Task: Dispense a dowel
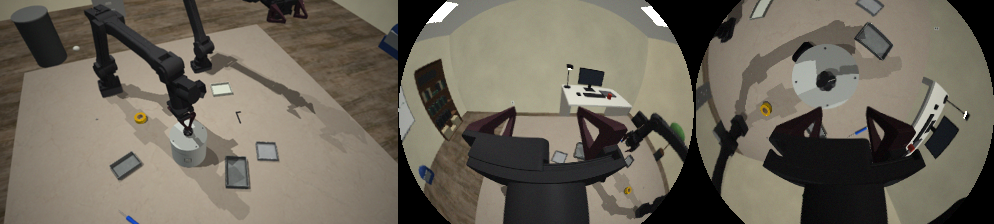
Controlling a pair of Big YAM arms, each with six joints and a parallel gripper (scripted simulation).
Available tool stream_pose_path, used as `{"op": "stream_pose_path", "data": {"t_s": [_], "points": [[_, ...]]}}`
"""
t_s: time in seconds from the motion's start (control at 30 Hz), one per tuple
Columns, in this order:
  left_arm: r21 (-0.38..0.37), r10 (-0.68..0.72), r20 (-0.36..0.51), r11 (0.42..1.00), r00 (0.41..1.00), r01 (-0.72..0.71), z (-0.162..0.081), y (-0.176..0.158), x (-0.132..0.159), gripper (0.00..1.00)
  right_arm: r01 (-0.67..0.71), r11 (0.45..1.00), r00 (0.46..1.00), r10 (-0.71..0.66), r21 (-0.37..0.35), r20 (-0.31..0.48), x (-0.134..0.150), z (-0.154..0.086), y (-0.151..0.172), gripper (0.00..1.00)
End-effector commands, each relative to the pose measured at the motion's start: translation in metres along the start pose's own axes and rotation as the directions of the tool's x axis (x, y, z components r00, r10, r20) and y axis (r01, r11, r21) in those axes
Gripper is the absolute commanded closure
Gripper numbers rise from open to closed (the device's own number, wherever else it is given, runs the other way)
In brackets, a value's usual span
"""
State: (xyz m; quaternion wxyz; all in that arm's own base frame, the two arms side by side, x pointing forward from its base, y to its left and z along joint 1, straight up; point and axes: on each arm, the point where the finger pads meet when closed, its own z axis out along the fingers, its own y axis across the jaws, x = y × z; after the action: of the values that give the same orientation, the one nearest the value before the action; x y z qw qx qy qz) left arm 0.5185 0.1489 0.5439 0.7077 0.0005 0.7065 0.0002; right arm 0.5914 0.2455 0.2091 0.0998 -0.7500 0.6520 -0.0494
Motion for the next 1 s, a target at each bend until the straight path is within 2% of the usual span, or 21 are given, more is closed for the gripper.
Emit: {"op": "stream_pose_path", "data": {"t_s": [0.0,0.03,0.07,0.1,0.2,0.33,0.4,0.47,0.53,0.57,0.73,0.77,0.83,0.87,0.93,0.97], "points": [[-0.007,0.007,0.004,1.0,1.0,-0.007,0.003,0.006,0.001,0.0,0.056,0.997,0.998,-0.056,0.05,0.001,0.009,-0.044,-0.025,0.31],[-0.007,0.007,0.004,1.0,1.0,-0.007,0.003,0.006,0.001,0.0,0.099,0.995,0.995,-0.099,-0.003,0.002,-0.009,-0.02,-0.017,0.31],[-0.007,0.007,0.004,1.0,1.0,-0.007,0.003,0.006,0.001,0.0,0.128,0.992,0.992,-0.128,-0.022,0.002,-0.016,-0.016,-0.013,0.31],[-0.007,0.007,0.004,1.0,1.0,-0.007,0.003,0.006,0.001,0.0,0.174,0.982,0.985,-0.174,-0.067,0.004,-0.027,-0.001,-0.005,0.31],[-0.007,0.007,0.004,1.0,1.0,-0.007,0.003,0.006,0.001,0.0,0.239,0.966,0.971,-0.24,-0.1,0.002,-0.027,-0.008,-0.003,0.31],[-0.007,0.007,0.004,1.0,1.0,-0.007,0.003,0.006,0.001,0.0,0.27,0.952,0.962,-0.272,-0.146,0.005,-0.034,0.002,0.003,0.31],[-0.007,0.007,0.004,1.0,1.0,-0.007,0.003,0.006,0.001,0.0,0.258,0.955,0.965,-0.261,-0.149,0.002,-0.027,-0.001,0.001,0.31],[-0.007,0.007,0.004,1.0,1.0,-0.007,0.003,0.006,0.001,0.0,0.23,0.967,0.973,-0.232,-0.114,-0.002,-0.019,-0.02,-0.004,0.31],[-0.007,0.007,0.004,1.0,1.0,-0.007,0.003,0.006,0.001,0.0,0.23,0.967,0.973,-0.232,-0.114,-0.002,-0.019,-0.02,-0.004,0.31],[-0.007,0.007,0.004,1.0,1.0,-0.007,0.003,0.006,0.001,0.0,0.229,0.959,0.973,-0.232,-0.166,0.004,-0.039,0.014,0.006,0.31],[-0.007,0.007,0.004,1.0,1.0,-0.007,0.003,0.006,0.001,0.0,0.225,0.96,0.974,-0.228,-0.168,0.0,-0.039,0.015,0.006,0.31],[-0.007,0.007,0.004,1.0,1.0,-0.007,0.003,0.006,0.001,0.0,0.213,0.965,0.977,-0.215,-0.153,-0.002,-0.03,0.017,0.006,0.31],[-0.007,0.007,0.004,1.0,1.0,-0.007,0.003,0.006,0.001,0.0,0.207,0.968,0.978,-0.209,-0.141,-0.003,-0.025,0.004,0.005,0.31],[-0.007,0.007,0.004,1.0,1.0,-0.007,0.003,0.006,0.001,0.0,0.199,0.963,0.979,-0.204,-0.184,-0.008,-0.018,0.023,0.02,0.31],[-0.007,0.007,0.004,1.0,1.0,-0.007,0.003,0.006,0.001,0.0,0.206,0.963,0.978,-0.21,-0.172,-0.005,-0.022,0.016,0.016,0.31],[-0.007,0.007,0.004,1.0,1.0,-0.007,0.003,0.006,0.001,0.0,0.199,0.962,0.979,-0.204,-0.188,-0.008,-0.017,0.024,0.022,0.31]]}}
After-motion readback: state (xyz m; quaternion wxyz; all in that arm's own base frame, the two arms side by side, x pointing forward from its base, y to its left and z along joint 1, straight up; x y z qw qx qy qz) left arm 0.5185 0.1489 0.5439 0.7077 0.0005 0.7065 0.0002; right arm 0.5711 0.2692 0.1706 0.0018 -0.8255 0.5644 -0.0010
